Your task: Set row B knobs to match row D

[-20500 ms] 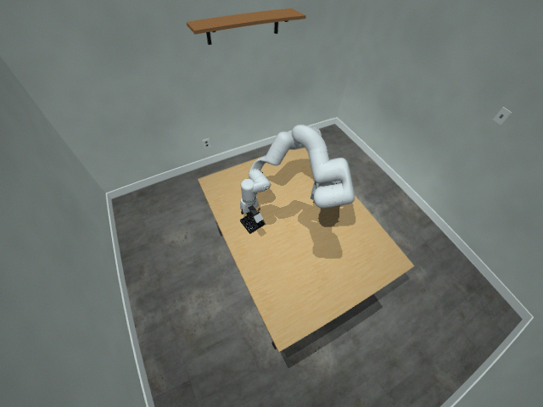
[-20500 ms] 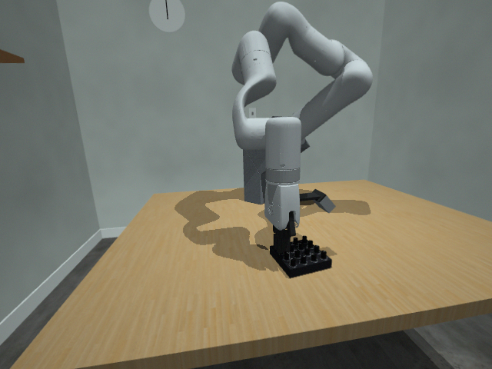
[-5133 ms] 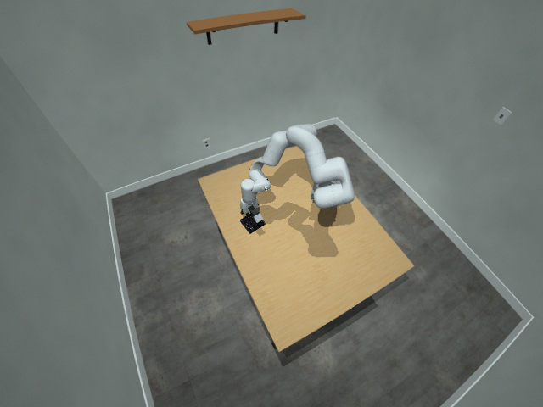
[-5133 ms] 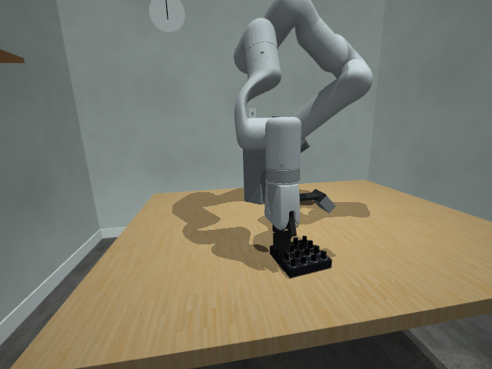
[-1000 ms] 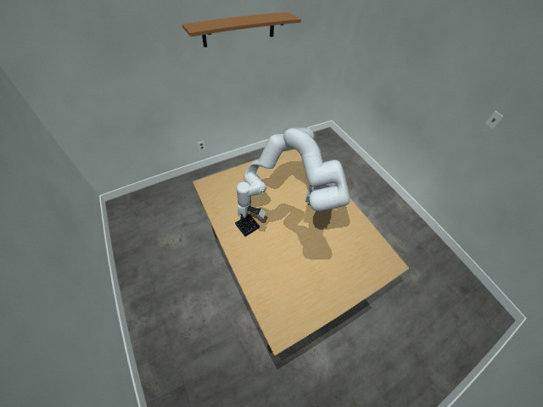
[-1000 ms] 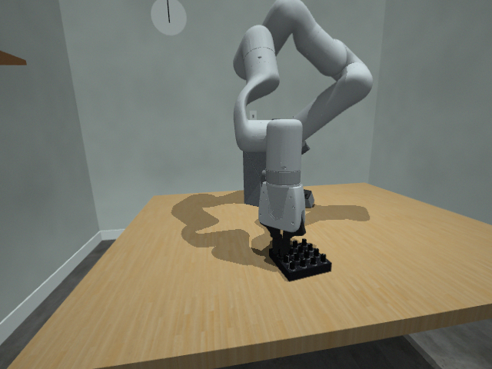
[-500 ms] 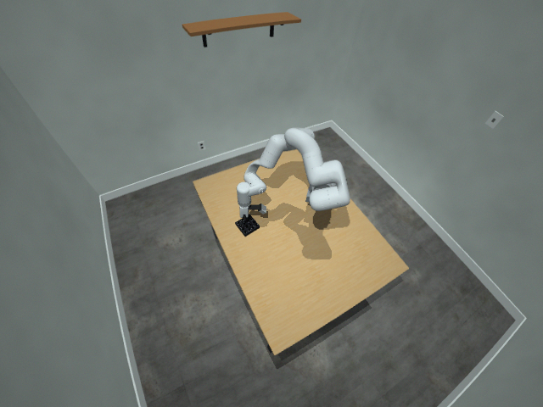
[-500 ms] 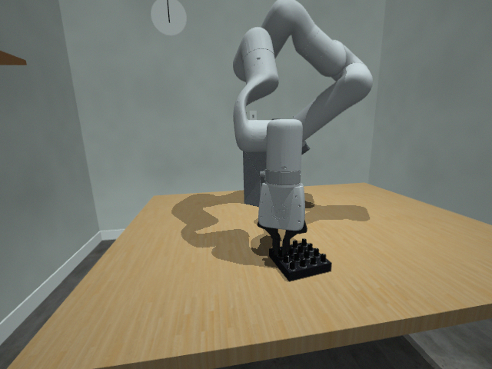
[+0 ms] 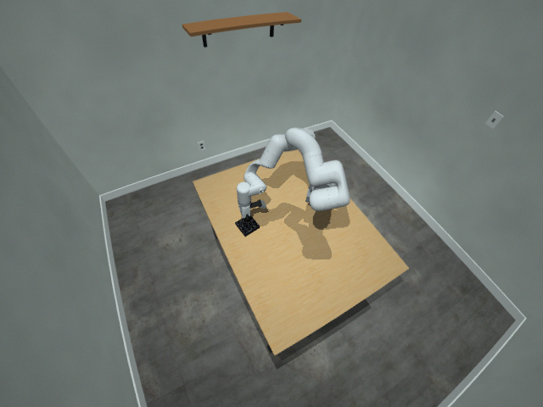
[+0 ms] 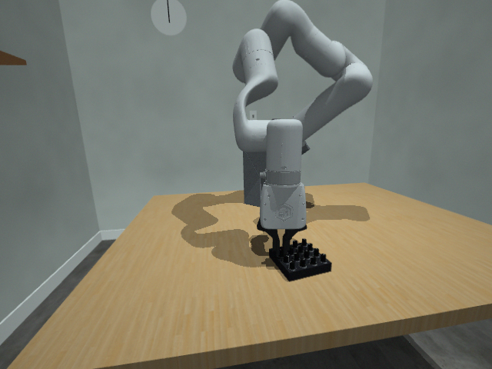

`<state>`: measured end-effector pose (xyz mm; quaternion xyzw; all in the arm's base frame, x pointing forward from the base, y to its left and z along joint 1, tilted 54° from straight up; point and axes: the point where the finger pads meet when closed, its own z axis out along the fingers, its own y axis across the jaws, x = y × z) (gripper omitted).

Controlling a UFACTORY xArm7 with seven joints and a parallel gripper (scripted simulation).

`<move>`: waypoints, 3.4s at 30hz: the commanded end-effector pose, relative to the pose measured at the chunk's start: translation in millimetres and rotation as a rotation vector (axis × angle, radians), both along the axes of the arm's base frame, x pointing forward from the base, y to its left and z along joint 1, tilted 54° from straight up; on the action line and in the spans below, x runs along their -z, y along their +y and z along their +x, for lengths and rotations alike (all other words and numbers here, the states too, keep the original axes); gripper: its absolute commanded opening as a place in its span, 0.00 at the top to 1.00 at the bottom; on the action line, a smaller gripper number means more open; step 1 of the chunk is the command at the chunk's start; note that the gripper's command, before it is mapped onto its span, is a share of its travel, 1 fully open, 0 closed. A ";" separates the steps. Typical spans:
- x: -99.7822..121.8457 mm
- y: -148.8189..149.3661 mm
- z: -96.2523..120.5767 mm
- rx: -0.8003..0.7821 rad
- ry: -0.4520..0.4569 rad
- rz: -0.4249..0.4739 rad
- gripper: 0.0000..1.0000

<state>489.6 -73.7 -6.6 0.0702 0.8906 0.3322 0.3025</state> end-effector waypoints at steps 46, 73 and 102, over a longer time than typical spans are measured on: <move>-0.6 -1.8 0.4 -0.224 -0.204 -0.203 0.92; -0.9 -2.1 0.1 -0.224 -0.204 -0.203 0.81; -21.8 -22.0 -20.5 -0.224 -0.204 -0.203 0.81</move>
